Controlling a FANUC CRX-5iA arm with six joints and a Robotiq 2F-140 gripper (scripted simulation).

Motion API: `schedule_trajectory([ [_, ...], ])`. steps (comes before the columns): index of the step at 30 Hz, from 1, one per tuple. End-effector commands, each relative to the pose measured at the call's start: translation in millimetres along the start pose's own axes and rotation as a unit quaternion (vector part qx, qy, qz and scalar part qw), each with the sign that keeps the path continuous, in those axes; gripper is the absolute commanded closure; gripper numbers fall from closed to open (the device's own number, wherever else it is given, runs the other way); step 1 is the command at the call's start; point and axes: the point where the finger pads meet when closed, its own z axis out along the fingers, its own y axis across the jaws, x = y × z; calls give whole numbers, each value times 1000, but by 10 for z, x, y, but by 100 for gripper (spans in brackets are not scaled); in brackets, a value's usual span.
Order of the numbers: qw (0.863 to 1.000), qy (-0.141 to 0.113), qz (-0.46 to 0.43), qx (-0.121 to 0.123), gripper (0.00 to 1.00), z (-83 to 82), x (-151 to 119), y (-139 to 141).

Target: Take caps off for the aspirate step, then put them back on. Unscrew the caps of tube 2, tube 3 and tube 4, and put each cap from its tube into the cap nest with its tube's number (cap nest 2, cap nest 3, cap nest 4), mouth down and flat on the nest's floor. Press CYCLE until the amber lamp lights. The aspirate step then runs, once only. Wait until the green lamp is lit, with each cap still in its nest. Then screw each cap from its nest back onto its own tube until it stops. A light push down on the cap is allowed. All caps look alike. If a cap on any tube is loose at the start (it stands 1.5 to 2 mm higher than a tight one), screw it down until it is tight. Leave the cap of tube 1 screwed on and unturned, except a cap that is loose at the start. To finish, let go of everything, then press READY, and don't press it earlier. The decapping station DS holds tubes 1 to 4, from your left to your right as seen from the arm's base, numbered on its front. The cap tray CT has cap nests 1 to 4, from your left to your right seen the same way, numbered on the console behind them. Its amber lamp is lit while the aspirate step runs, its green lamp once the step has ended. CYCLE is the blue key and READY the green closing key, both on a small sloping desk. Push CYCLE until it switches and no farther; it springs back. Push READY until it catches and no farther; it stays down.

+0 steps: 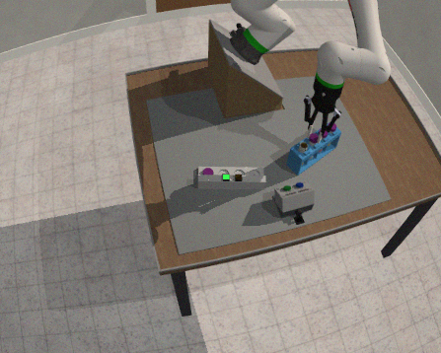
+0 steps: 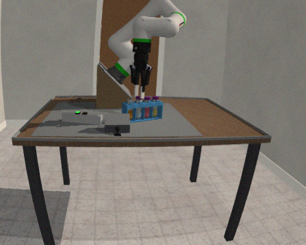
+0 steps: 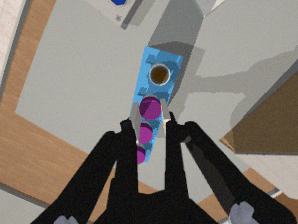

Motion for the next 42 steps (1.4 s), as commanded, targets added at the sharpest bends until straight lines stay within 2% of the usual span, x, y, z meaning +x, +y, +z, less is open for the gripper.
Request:
schedule_trajectory([
  [1,1000,0,0,0,100,10,2,0],
  [13,1000,0,0,0,100,32,2,0],
  [14,1000,0,0,0,65,32,2,0],
  [42,1000,0,0,0,65,72,2,0],
])
